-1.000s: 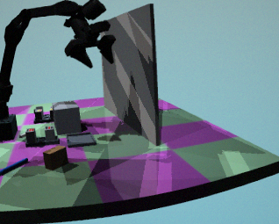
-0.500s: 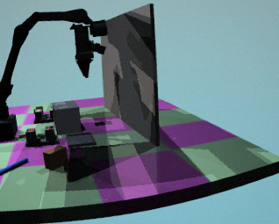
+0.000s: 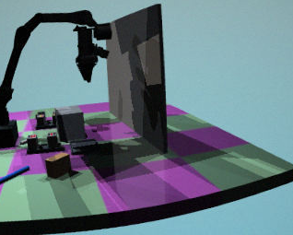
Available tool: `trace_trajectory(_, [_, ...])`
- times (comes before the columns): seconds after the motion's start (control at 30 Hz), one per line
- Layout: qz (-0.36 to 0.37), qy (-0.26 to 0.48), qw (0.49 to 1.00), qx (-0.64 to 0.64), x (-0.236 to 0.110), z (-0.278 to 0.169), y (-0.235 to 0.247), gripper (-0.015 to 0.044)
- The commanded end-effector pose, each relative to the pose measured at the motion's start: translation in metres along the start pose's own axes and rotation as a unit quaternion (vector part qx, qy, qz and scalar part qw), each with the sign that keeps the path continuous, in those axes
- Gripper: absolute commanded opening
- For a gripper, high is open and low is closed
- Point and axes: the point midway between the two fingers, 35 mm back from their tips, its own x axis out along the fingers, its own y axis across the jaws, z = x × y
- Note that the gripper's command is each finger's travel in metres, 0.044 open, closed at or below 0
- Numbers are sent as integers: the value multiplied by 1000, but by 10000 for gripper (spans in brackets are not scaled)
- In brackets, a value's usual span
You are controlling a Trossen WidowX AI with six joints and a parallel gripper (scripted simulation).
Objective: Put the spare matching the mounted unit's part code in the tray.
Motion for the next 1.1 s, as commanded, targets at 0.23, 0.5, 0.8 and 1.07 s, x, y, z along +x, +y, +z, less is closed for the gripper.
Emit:
trace_trajectory(0.23, [7, 1, 979, -203, 17, 1, 66, 440])
trace_trajectory(0.5, [13, -4, 804, -594, 51, -38, 202, 440])
trace_trajectory(0.8, [14, -6, 729, -685, 67, -56, 237, 387])
trace_trajectory(1.07, [14, -6, 729, -685, 99, -51, 238, 300])
